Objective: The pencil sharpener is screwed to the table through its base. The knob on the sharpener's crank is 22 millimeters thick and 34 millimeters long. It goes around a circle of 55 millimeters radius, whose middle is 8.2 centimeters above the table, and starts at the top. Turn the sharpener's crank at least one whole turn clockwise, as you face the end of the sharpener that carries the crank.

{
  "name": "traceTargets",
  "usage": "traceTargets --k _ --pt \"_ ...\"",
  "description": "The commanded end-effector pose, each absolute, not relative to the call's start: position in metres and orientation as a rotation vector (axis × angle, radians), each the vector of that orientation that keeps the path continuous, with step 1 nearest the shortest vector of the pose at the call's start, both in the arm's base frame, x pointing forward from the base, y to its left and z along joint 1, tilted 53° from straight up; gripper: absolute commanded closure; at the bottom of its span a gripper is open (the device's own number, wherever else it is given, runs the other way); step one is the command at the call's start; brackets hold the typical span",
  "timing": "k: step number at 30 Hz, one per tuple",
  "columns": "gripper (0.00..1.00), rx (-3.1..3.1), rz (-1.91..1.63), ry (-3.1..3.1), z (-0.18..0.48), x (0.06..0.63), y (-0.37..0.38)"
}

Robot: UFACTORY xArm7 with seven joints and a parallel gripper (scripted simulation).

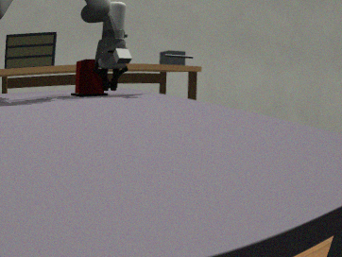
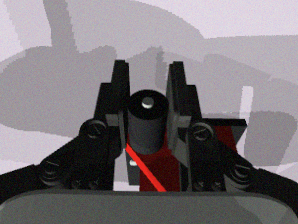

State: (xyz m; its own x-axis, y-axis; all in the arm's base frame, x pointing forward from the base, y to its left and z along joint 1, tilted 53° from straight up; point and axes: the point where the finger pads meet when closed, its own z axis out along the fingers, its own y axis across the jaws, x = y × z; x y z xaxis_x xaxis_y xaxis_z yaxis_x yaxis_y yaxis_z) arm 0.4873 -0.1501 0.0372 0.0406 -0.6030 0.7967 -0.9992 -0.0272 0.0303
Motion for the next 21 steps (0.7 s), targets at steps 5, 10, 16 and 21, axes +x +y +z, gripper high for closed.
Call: traceTargets --k 5,10,16,21 --pt "1.00 1.704 0.818 -1.628 0.035 0.480 -0.153" --pt "1.00 1.704 0.818 -1.628 0.033 0.474 -0.155" --pt "1.00 1.704 0.818 -1.628 0.032 0.469 -0.157" --pt "1.00 1.704 0.818 -1.628 0.032 0.468 -0.157"
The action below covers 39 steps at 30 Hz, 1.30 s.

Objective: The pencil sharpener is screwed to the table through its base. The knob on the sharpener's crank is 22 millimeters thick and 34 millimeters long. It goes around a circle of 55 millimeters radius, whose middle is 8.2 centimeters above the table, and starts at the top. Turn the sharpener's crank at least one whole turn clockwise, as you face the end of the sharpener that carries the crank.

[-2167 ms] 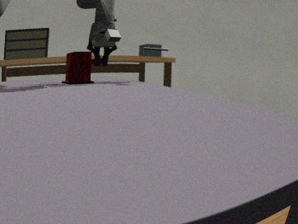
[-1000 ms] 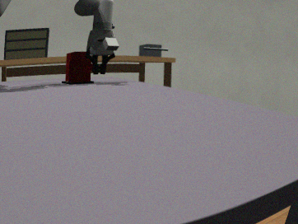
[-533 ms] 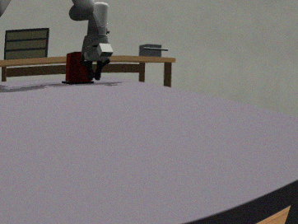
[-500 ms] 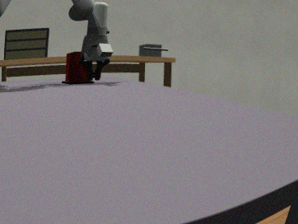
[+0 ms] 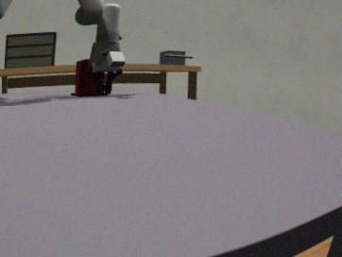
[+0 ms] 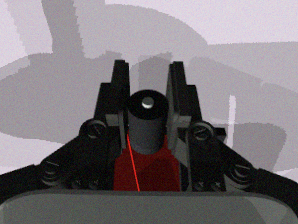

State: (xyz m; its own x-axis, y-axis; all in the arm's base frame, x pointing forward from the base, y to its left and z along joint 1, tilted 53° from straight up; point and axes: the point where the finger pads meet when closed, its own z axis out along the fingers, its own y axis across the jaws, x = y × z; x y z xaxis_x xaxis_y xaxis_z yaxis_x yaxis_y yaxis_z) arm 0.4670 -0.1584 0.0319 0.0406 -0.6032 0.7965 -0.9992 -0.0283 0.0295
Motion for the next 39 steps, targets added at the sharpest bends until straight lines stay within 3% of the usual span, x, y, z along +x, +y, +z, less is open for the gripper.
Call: traceTargets --k 1,39 --pt "1.00 1.704 0.818 -1.628 0.032 0.468 -0.157" --pt "1.00 1.704 0.818 -1.628 0.032 0.451 -0.158"
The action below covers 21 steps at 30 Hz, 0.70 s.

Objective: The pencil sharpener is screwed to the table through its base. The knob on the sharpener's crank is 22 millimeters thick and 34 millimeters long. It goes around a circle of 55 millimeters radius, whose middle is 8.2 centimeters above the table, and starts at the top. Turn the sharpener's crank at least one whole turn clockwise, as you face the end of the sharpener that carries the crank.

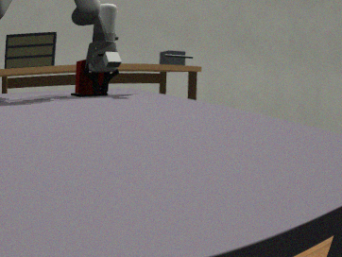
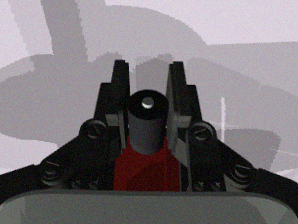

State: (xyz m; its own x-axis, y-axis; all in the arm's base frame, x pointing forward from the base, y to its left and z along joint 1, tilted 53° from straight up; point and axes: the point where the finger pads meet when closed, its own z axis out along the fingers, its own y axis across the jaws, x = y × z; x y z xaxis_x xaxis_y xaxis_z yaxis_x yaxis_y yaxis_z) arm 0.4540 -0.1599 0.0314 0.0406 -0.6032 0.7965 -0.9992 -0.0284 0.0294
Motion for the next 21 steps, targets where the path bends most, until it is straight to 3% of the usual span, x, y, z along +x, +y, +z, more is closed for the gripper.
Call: traceTargets --k 1,21 --pt "1.00 1.704 0.818 -1.628 0.032 0.449 -0.158" --pt "1.00 1.704 0.818 -1.628 0.046 0.413 -0.143"
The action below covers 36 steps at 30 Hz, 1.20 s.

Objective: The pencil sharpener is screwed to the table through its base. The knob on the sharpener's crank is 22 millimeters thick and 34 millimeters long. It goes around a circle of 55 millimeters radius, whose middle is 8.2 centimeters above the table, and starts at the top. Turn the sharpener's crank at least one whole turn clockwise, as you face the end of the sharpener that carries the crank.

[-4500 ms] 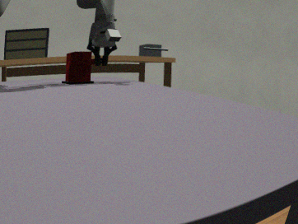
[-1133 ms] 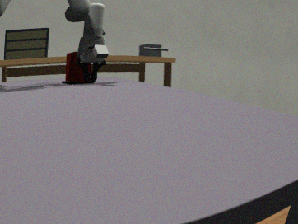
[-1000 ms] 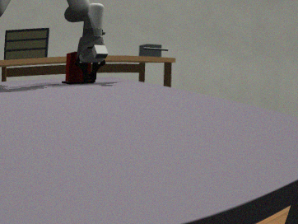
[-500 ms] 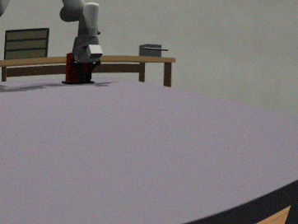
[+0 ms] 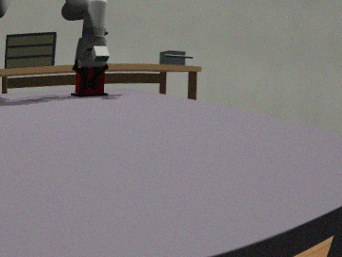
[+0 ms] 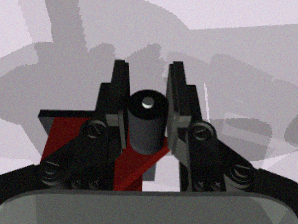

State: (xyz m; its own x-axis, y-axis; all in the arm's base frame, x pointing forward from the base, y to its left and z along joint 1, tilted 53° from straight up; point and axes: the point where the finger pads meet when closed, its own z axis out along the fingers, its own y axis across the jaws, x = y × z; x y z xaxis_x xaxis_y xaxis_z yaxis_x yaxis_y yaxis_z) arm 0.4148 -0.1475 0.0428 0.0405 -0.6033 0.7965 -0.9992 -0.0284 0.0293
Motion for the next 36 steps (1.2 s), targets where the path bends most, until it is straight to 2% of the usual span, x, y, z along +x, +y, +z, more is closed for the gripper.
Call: traceTargets --k 1,36 --pt "1.00 1.704 0.818 -1.628 0.047 0.412 -0.142" --pt "1.00 1.704 0.818 -1.628 0.056 0.404 -0.130"
